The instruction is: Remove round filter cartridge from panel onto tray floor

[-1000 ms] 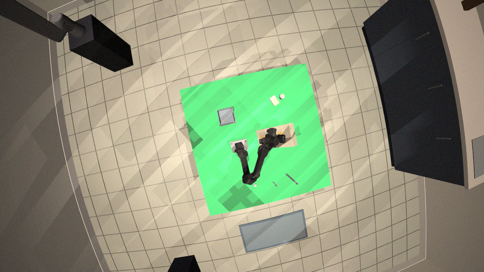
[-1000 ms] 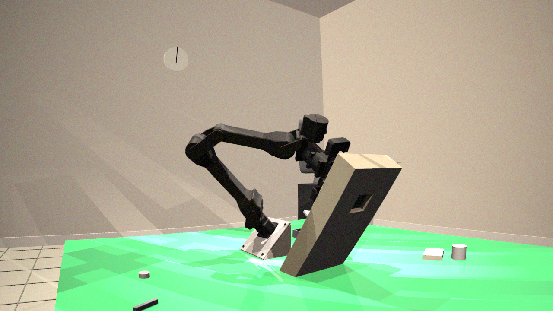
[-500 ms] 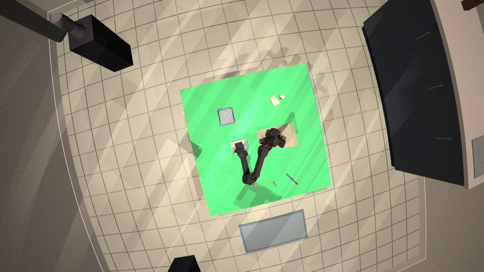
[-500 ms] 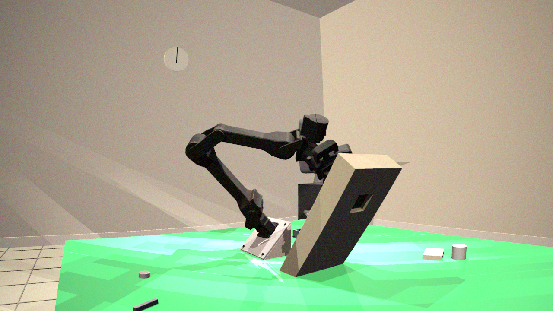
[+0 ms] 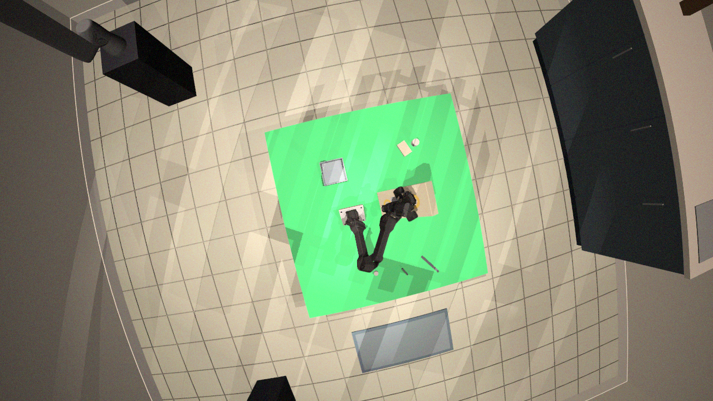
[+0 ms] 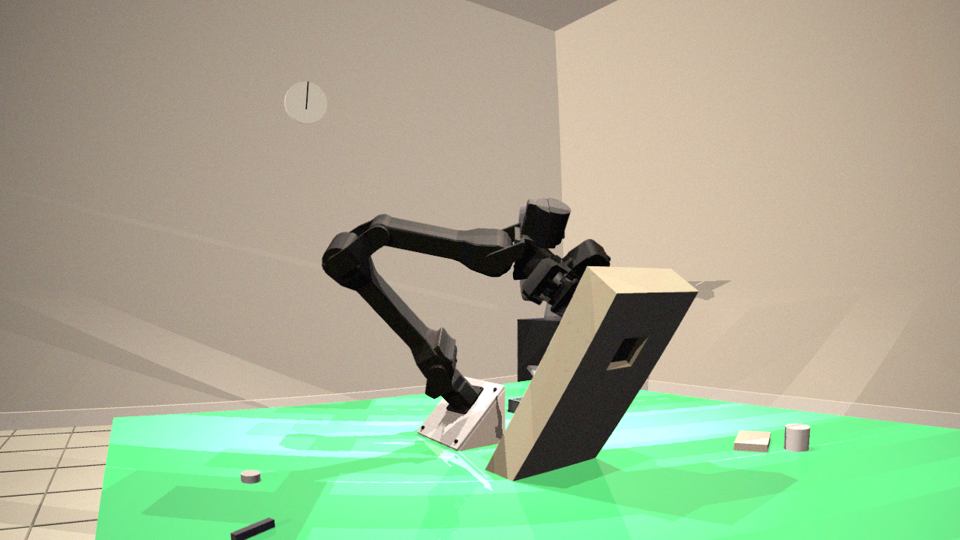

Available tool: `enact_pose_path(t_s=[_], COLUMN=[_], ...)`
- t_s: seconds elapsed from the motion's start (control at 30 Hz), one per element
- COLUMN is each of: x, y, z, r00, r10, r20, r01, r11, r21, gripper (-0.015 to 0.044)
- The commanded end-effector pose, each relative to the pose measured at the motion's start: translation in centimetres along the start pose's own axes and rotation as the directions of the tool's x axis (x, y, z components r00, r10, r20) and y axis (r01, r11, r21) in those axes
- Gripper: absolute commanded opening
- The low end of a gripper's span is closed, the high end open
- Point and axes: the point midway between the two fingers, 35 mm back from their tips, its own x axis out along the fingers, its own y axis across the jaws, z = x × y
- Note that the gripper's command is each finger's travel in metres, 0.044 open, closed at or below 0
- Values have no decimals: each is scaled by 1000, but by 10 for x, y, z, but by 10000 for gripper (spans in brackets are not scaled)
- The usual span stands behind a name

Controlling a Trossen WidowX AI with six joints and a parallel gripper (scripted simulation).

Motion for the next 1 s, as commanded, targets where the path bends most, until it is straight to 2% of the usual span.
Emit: enact_pose_path(t_s=[0.0, 0.4, 0.6, 0.97], x=[9, 8, 9, 9], y=[-1, -1, -1, -1], z=[0, 0, 0, 0], r00=[1000, 1000, 1000, 1000], r10=[14, 14, 14, 14], r20=[-6, -6, -6, -6], r01=[-13, -8, -10, -10], r11=[983, 838, 901, 903], r21=[185, 545, 434, 429], gripper=[0, 0, 0, 0])
